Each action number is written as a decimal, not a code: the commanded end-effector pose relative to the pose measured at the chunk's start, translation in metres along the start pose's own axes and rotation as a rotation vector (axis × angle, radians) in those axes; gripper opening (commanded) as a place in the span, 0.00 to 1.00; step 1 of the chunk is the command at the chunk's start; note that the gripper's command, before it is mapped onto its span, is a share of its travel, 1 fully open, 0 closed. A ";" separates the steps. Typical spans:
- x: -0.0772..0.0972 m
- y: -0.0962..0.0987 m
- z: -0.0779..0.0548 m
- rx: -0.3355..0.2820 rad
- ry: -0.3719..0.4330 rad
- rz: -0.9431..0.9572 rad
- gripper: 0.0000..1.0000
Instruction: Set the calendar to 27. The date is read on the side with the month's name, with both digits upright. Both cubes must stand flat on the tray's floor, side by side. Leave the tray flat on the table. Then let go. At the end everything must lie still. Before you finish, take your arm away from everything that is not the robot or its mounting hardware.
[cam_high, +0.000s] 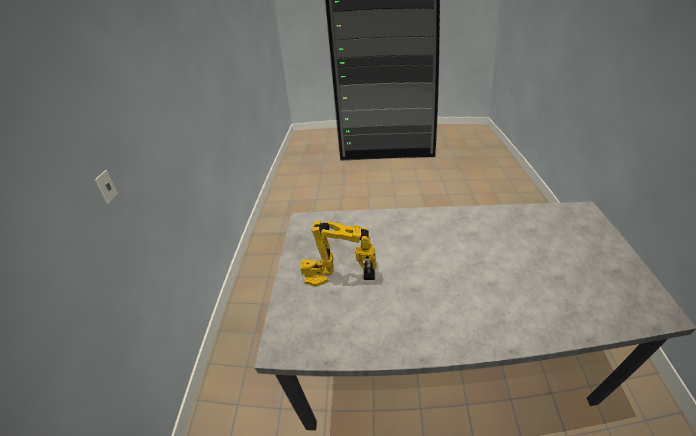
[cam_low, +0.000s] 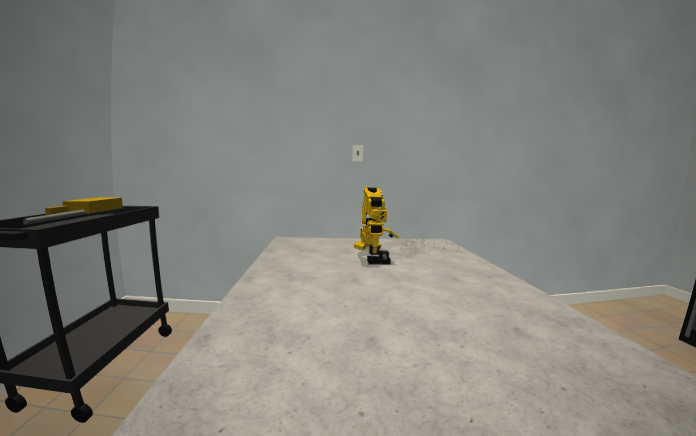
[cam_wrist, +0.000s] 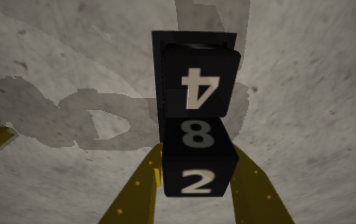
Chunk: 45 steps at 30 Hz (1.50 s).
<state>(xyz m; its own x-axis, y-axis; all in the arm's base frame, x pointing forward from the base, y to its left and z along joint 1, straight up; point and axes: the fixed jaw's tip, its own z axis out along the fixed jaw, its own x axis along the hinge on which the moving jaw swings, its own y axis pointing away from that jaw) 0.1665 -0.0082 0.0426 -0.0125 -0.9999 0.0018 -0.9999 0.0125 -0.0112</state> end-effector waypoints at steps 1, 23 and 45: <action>0.001 -0.003 0.000 0.025 -0.001 0.015 0.00; 0.001 -0.003 0.006 0.025 -0.001 0.015 0.00; 0.001 -0.003 0.013 0.025 -0.001 0.015 0.00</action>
<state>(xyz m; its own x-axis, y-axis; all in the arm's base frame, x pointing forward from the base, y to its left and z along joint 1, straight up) 0.1668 -0.0083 0.0285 -0.0126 -0.9999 0.0020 -0.9998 0.0126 -0.0164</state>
